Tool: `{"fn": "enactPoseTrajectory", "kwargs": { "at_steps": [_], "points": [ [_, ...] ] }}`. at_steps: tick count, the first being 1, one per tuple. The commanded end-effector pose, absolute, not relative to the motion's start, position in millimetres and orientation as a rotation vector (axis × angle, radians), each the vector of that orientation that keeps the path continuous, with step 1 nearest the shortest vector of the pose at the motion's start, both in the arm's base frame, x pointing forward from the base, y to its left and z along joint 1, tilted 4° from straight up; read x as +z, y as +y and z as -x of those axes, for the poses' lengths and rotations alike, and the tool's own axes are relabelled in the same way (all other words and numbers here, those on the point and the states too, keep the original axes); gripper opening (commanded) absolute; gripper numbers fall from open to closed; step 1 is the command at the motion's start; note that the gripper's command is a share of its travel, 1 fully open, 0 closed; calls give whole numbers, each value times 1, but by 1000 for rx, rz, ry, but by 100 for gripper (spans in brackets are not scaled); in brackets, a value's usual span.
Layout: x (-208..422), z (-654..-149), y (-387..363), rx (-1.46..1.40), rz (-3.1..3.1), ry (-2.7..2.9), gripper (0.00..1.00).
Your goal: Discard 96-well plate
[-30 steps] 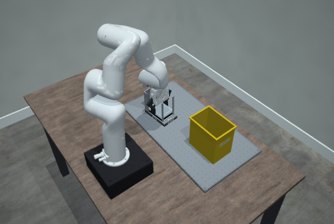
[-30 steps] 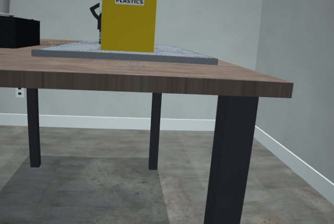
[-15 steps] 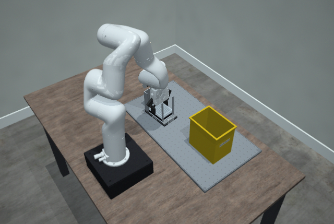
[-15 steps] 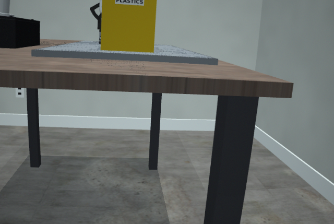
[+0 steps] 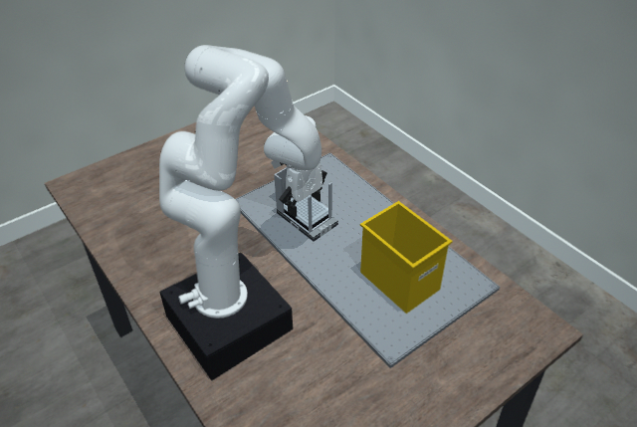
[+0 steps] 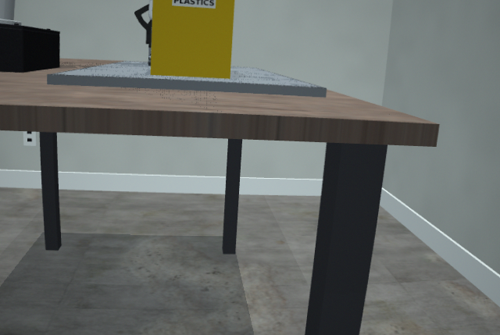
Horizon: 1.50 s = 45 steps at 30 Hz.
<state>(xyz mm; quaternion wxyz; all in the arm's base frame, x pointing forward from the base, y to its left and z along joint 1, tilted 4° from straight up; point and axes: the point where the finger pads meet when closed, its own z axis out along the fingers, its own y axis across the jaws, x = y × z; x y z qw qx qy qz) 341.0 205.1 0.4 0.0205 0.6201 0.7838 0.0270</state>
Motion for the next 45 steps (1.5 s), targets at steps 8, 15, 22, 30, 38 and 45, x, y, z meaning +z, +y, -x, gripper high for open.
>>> {"fn": "enactPoseTrajectory", "kwargs": {
  "at_steps": [8,15,22,30,38,45],
  "points": [
    [1,-342,206,89,-1922,2430,0],
    [3,-342,206,89,-1922,2430,0],
    [7,-342,206,89,-1922,2430,0],
    [11,-342,206,89,-1922,2430,0],
    [17,-341,206,89,-1922,2430,0],
    [21,-341,206,89,-1922,2430,0]
  ]
}}
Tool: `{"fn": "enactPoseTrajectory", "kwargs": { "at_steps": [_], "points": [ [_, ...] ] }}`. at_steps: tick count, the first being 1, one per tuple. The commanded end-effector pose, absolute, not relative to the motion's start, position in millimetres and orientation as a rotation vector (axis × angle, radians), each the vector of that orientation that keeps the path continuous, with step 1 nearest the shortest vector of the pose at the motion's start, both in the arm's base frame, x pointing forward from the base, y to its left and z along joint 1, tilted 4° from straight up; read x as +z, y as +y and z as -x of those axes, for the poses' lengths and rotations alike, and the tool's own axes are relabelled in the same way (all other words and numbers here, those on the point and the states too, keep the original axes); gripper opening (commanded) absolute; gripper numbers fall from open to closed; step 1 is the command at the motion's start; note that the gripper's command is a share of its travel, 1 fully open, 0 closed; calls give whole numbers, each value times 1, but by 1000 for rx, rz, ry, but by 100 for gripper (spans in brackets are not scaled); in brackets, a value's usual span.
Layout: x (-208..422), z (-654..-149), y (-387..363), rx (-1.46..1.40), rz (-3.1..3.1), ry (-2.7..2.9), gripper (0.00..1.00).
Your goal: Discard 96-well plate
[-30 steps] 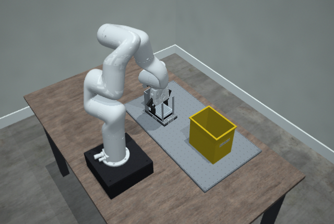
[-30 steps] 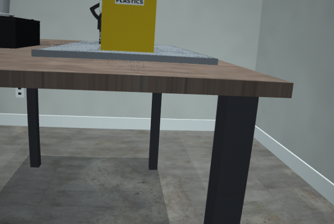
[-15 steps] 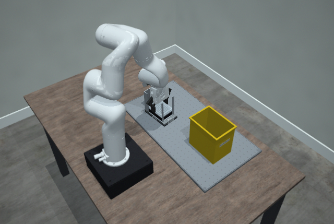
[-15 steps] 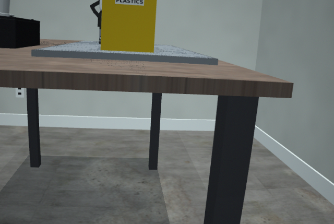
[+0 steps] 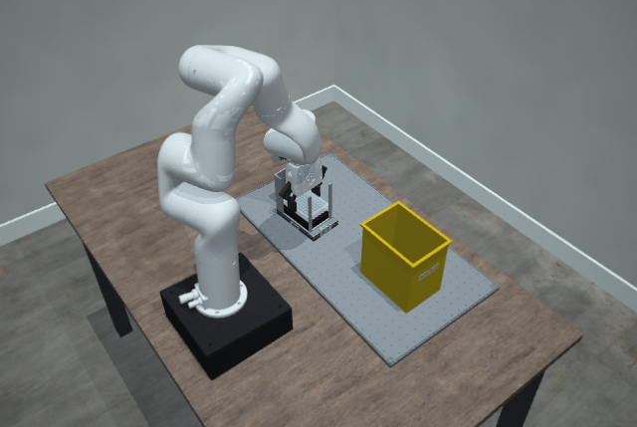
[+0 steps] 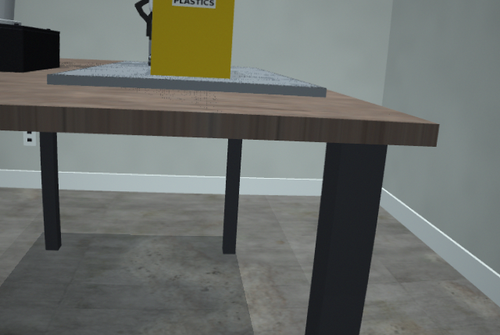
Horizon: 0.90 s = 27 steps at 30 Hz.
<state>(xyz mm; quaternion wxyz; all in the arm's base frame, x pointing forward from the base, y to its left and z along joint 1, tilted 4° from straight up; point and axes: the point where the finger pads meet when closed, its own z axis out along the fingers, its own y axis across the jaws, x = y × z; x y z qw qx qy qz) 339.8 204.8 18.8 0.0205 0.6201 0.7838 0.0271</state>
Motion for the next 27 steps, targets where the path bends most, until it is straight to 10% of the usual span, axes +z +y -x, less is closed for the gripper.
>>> {"fn": "enactPoseTrajectory", "kwargs": {
  "at_steps": [1,27],
  "points": [
    [21,-341,206,89,-1922,2430,0],
    [51,-339,205,89,-1922,2430,0]
  ]
}}
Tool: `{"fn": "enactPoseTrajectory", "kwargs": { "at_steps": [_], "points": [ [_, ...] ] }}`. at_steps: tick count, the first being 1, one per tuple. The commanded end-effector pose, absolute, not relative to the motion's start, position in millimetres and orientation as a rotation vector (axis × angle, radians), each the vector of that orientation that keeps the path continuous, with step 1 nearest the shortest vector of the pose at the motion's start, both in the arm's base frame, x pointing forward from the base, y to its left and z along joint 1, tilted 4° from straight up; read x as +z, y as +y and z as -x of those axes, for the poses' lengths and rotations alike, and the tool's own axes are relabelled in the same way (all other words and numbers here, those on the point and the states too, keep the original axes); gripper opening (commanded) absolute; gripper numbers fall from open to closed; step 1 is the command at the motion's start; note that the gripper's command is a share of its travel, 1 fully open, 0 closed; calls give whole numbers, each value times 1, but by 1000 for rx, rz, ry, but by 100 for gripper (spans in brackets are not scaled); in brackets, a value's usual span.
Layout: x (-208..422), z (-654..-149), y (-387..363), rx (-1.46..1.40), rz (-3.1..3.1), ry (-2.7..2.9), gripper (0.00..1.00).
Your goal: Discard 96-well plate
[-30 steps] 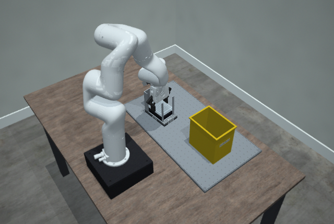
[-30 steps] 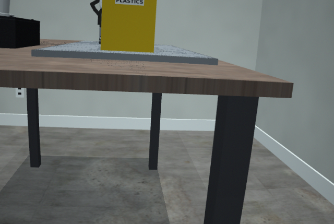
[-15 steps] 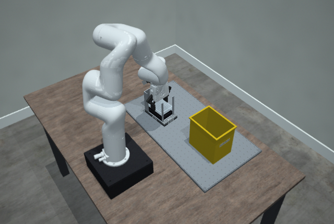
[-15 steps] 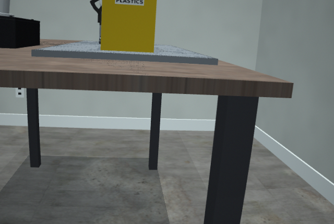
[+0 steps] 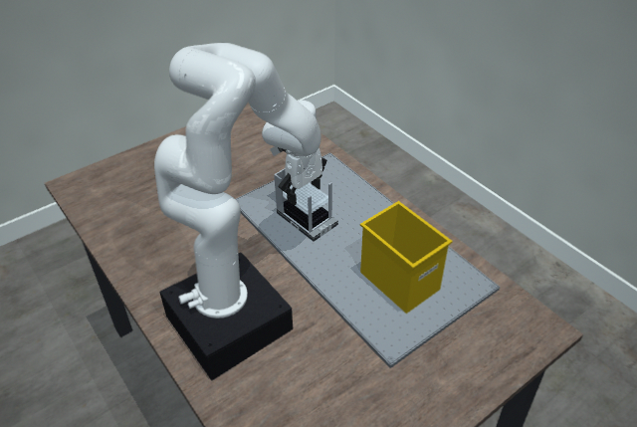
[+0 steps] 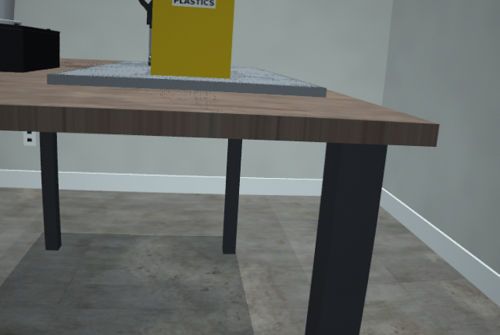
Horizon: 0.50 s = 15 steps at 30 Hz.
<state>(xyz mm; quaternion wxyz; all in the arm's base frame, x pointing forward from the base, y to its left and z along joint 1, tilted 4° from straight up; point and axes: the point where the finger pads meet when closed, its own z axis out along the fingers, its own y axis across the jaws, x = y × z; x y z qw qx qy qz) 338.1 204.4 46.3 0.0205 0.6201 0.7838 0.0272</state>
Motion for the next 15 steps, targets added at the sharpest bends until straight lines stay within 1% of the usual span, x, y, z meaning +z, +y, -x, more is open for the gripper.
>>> {"fn": "enactPoseTrajectory", "kwargs": {
  "at_steps": [1,15],
  "points": [
    [53,-339,205,89,-1922,2430,0],
    [73,-337,205,90,-1922,2430,0]
  ]
}}
